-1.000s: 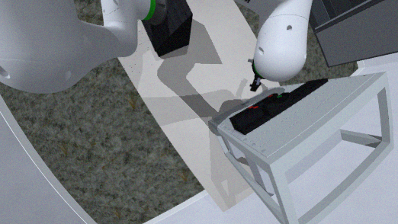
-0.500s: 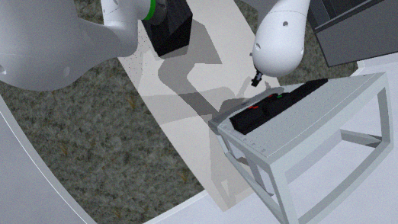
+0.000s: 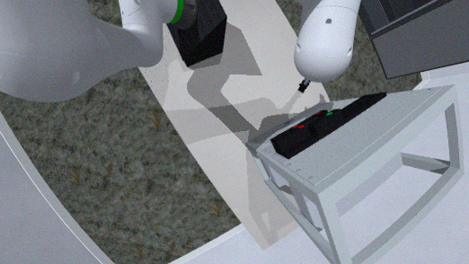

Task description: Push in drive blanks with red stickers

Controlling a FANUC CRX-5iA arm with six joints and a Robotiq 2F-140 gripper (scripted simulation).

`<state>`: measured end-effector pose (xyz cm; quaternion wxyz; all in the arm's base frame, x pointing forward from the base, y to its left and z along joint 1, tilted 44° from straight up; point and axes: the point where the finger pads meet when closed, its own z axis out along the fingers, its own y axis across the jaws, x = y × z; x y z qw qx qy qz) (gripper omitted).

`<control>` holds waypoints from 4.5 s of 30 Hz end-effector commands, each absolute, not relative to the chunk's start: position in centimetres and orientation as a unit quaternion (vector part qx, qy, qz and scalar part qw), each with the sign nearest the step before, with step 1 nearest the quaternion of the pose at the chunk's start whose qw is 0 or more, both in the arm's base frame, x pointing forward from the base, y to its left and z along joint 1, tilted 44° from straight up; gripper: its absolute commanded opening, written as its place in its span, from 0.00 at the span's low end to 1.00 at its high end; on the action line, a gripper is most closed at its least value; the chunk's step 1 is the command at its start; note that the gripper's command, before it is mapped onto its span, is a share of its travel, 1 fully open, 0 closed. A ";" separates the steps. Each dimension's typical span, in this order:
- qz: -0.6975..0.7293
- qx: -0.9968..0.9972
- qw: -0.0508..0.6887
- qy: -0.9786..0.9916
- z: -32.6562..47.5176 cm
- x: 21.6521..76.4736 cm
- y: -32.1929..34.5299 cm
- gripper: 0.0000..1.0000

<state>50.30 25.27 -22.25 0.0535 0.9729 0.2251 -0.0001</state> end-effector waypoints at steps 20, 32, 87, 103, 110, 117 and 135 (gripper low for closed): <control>0.043 0.998 -0.049 0.016 -24.2 48.4 32.7 1.00; 0.057 0.981 -0.122 -0.141 -24.5 47.6 37.1 1.00; -0.015 0.469 -0.429 -0.772 -17.3 49.2 42.6 1.00; -0.055 0.260 -0.491 -0.830 -13.7 49.7 38.9 1.00; -0.078 0.153 -0.520 -0.837 -11.6 49.7 36.3 1.00; -0.097 0.069 -0.543 -0.832 -9.8 49.5 34.0 1.00; -0.143 -0.104 -0.590 -0.788 -5.3 48.2 28.3 1.00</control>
